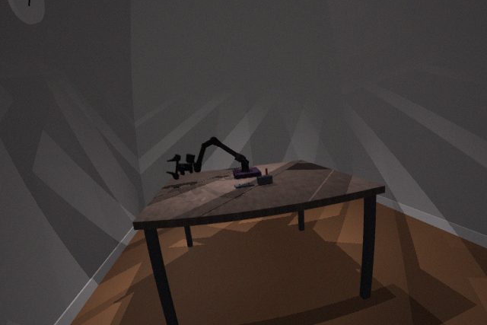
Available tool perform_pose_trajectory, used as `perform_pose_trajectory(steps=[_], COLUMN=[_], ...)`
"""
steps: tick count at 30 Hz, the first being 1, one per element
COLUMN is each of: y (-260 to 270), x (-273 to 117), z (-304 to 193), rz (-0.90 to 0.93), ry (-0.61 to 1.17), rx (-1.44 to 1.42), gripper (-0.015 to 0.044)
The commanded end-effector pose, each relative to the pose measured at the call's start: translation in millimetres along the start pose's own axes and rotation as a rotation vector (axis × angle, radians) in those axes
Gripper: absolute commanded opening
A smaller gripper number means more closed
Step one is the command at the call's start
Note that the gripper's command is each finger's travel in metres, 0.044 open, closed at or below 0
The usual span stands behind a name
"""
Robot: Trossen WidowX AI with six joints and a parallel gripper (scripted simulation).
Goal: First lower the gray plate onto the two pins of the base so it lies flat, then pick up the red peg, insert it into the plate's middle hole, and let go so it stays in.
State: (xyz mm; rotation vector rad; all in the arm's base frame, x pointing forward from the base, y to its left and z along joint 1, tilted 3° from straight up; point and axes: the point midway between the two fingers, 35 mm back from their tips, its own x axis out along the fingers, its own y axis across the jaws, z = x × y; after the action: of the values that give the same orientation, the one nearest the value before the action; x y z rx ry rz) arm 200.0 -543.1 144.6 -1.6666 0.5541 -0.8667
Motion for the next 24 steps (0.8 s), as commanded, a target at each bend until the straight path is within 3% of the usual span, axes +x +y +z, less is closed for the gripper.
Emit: perform_pose_trajectory(steps=[1,4,13,24], y=[0.0,2.4,6.8,-6.6], x=[0.0,12.9,52.5,25.9], z=[0.0,24.1,170.6,343.9], rz=[0.0,0.042,0.343,0.809], ry=[0.0,-0.033,-0.148,-0.077], rx=[0.0,0.123,0.739,1.296], gripper=[0.0426,0.044,0.044,0.044])
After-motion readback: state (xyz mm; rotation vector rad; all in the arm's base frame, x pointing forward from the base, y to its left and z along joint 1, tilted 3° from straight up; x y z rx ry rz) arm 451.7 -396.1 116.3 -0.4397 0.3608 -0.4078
